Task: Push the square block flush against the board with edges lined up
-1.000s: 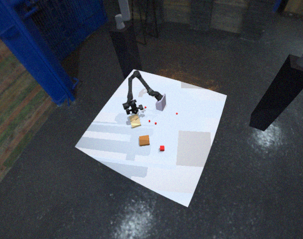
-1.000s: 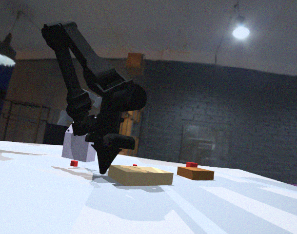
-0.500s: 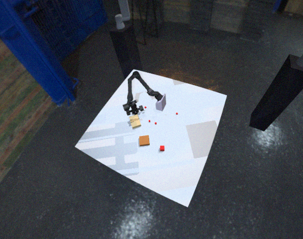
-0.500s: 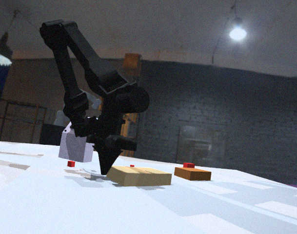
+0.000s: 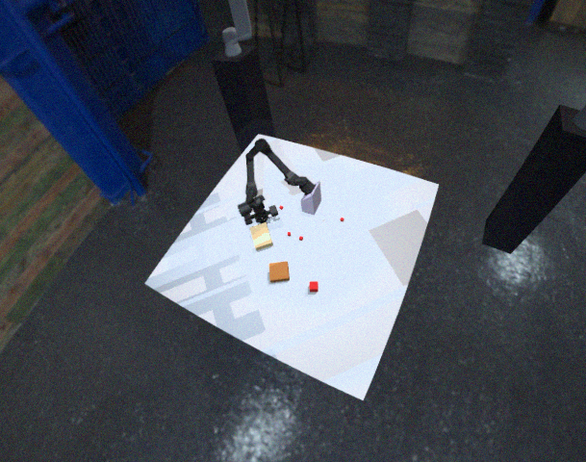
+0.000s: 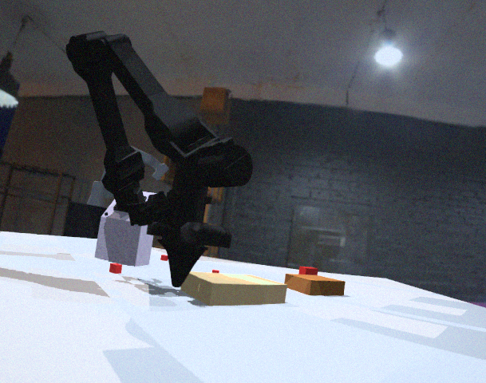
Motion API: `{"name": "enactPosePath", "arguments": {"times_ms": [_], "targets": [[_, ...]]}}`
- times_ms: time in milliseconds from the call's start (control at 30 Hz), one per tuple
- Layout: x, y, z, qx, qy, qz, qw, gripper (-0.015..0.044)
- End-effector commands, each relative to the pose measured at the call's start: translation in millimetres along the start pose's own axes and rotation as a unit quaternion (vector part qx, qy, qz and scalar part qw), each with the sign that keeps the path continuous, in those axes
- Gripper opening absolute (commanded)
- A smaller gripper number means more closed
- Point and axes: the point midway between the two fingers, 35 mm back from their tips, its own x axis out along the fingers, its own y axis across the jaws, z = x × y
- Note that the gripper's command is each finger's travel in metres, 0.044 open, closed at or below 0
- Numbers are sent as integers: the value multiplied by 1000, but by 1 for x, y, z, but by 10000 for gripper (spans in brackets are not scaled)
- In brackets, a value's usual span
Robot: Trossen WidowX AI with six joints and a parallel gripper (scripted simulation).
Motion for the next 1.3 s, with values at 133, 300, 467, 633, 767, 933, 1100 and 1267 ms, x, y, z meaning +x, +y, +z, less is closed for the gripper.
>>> {"name": "enactPosePath", "arguments": {"times_ms": [133, 300, 467, 633, 767, 933, 1100, 1267], "targets": [[2, 0, -9, -1, 0, -5, 1000, 0], [3, 1, -13, -1, 1, -5, 1000, 0], [3, 1, -17, 0, 1, -5, 1000, 0], [3, 2, -21, 0, 1, -5, 1000, 0], [3, 2, -24, 0, 1, -6, 1000, 0], [3, 3, -28, 0, 1, -6, 1000, 0], [3, 3, -32, 0, 1, -6, 1000, 0], [3, 4, -36, 0, 1, -6, 1000, 0]]}}
